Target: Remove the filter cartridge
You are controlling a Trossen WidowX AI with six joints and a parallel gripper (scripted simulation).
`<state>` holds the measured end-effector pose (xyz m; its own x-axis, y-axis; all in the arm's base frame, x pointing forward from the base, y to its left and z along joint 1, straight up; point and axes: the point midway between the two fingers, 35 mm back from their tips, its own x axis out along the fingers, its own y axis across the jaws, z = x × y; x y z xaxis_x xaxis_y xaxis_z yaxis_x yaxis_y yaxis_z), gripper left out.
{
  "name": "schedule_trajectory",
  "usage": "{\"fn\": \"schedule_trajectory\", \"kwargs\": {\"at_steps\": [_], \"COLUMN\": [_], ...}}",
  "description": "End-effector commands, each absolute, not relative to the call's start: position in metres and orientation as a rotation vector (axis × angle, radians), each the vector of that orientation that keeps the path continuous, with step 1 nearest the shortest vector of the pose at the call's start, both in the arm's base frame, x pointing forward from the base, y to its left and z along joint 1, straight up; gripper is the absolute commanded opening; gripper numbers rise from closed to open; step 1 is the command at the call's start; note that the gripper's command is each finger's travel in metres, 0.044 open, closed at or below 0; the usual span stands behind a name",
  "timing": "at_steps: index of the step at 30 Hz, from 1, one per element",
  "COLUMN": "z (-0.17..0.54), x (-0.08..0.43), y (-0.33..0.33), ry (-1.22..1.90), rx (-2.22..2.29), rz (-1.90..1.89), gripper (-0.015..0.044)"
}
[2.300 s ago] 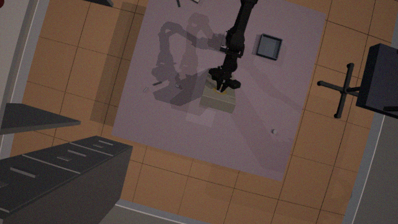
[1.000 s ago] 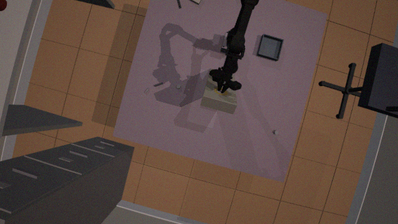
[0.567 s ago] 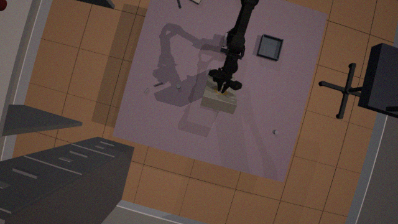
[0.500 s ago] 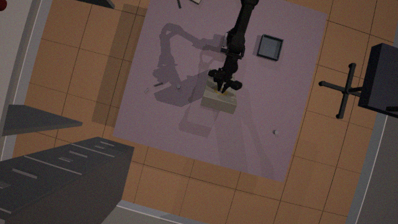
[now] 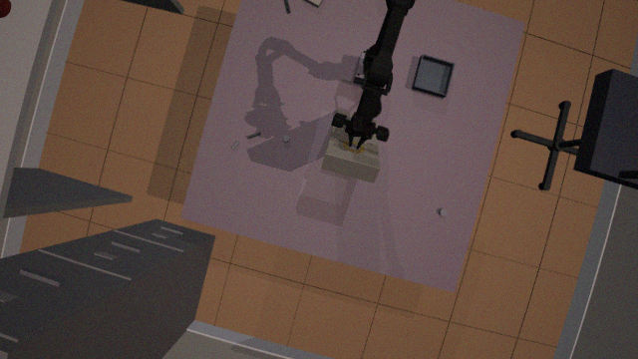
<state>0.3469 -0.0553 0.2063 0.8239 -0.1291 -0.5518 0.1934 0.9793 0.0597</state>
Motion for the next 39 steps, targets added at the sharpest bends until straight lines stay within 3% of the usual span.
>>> {"fn": "schedule_trajectory", "kwargs": {"at_steps": [1, 31, 39], "z": [0.204, 0.205, 0.215], "x": [0.351, 0.350, 0.338], "y": [-0.056, -0.056, -0.054], "ry": [0.587, 0.601, 0.604], "rx": [-0.033, -1.040, -0.981], "rz": [-0.128, 0.189, 0.170], "gripper": [0.0000, 0.0000, 0.0000]}}
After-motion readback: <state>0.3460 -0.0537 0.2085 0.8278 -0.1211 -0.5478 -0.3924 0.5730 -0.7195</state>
